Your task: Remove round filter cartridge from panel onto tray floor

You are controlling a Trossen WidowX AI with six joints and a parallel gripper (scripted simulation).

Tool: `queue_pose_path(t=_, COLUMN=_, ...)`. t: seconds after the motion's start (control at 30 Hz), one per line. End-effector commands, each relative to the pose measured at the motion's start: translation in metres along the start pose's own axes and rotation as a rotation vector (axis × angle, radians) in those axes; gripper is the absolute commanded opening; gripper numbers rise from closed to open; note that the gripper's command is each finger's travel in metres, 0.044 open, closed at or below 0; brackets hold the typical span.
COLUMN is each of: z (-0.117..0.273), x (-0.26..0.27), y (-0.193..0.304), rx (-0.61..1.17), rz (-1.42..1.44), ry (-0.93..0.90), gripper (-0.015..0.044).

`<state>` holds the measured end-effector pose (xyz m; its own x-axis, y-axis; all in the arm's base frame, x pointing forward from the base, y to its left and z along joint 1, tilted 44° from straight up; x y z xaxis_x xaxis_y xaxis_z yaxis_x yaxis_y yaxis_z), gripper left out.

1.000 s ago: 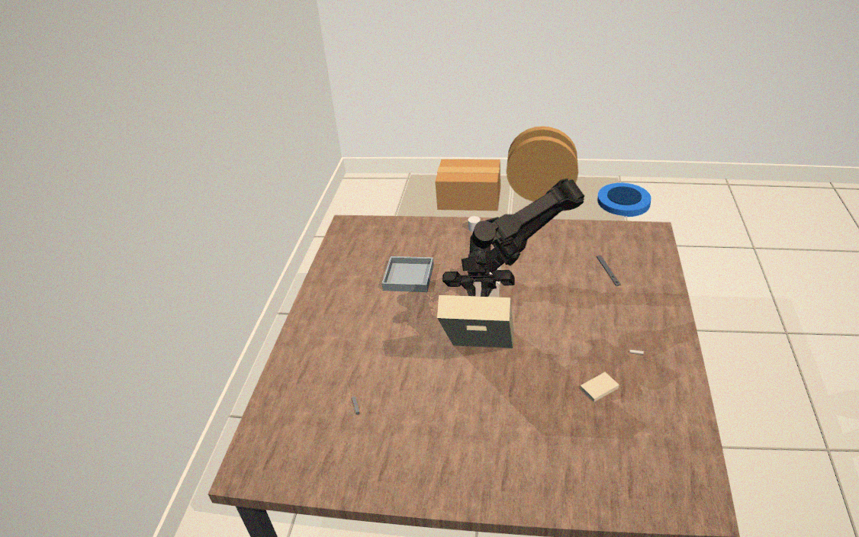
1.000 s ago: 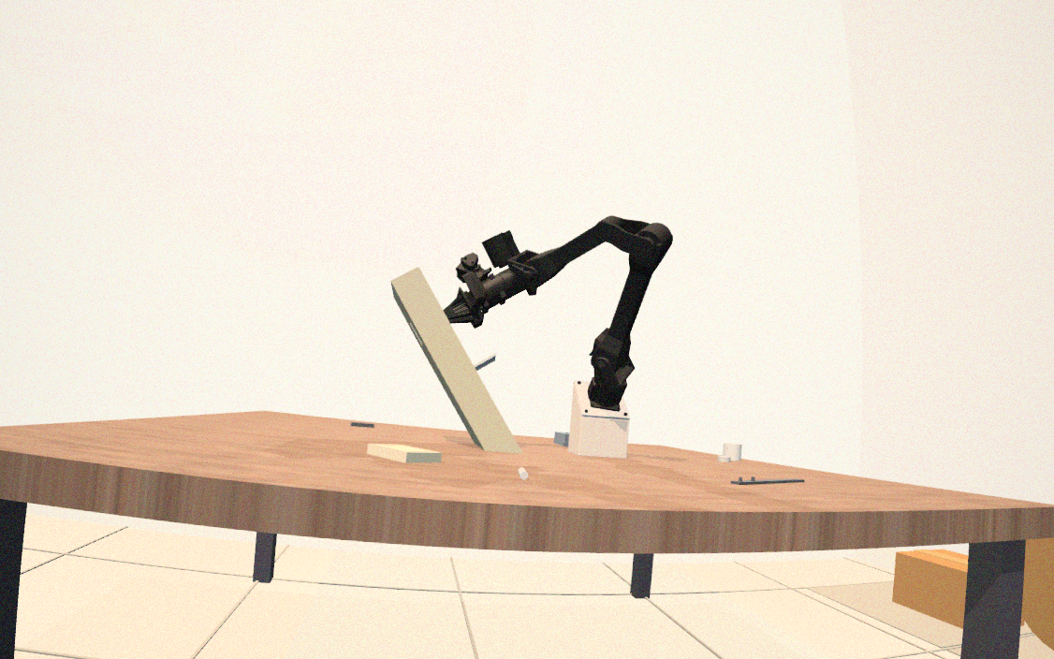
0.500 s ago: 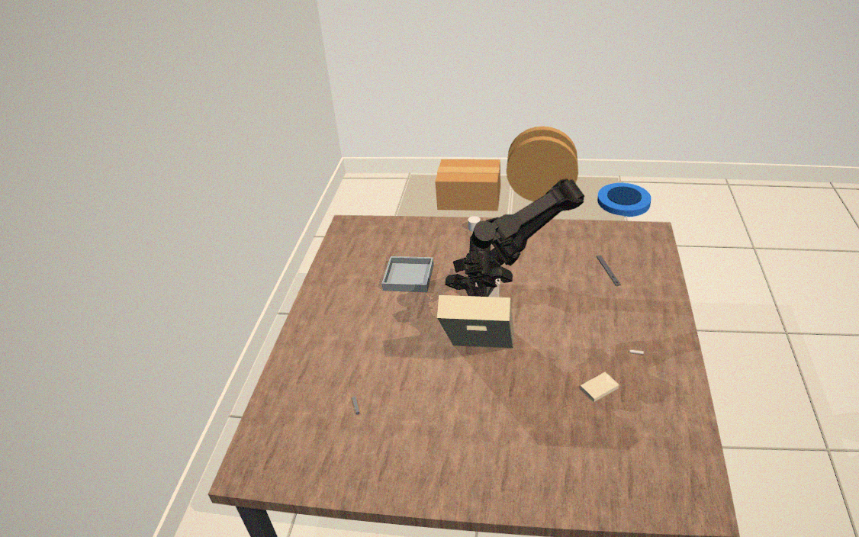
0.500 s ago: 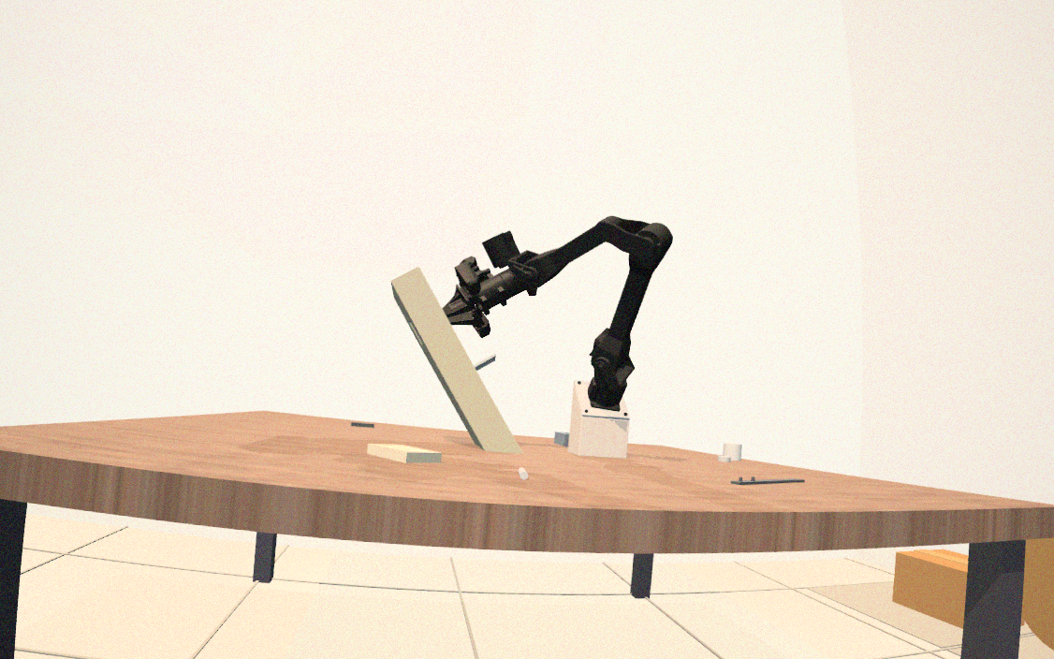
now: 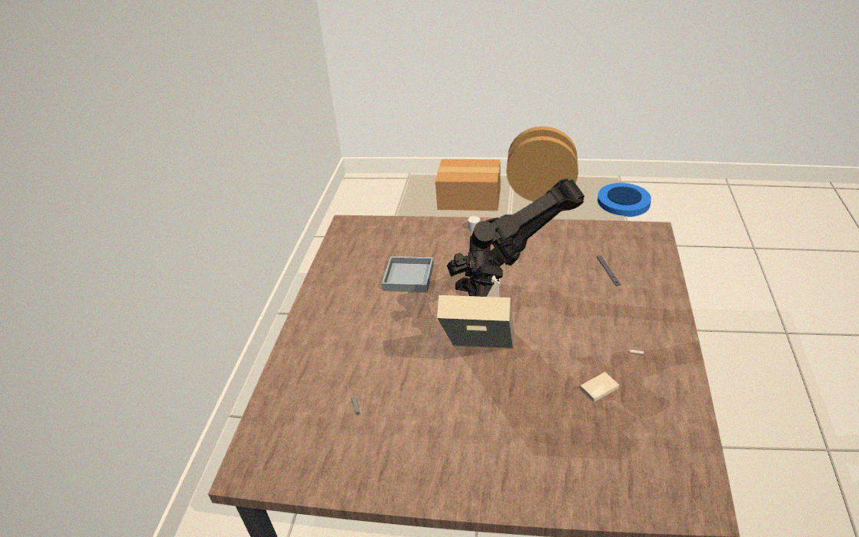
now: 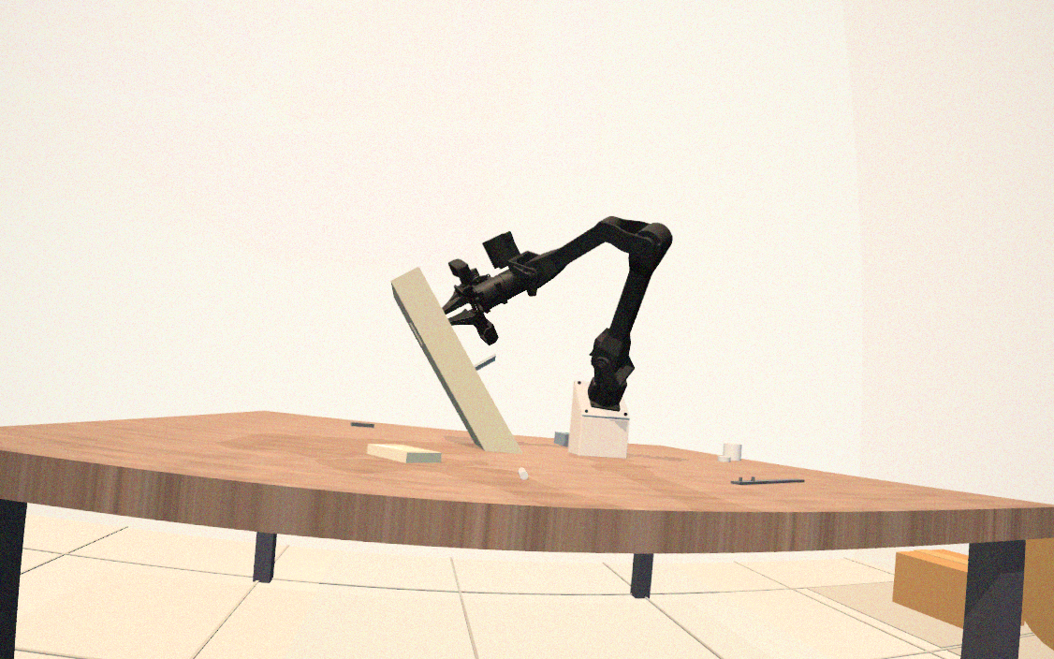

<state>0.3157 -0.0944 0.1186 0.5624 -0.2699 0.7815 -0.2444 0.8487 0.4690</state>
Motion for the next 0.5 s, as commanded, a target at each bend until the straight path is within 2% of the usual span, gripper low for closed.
queue_pose_path(t=0.0, z=-0.0066, x=0.0007, y=0.0021, rx=-0.001, rz=-0.128, ry=0.009, gripper=0.0000)
queue_pose_path(t=0.47, z=-0.0067, x=0.0007, y=0.0021, rx=-0.003, rz=-0.616, ry=0.008, gripper=0.0000)
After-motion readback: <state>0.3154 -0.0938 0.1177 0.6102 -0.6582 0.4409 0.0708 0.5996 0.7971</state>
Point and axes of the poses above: the point midway between the two fingers, 35 mm back from their tips, its own z axis back along the fingers, its own x axis across the jaws, y = z × x, the point moved 4 cm from there along z, back along the fingers, and after that the axes turned 10 degrees about -z, right-handed, at the moved point
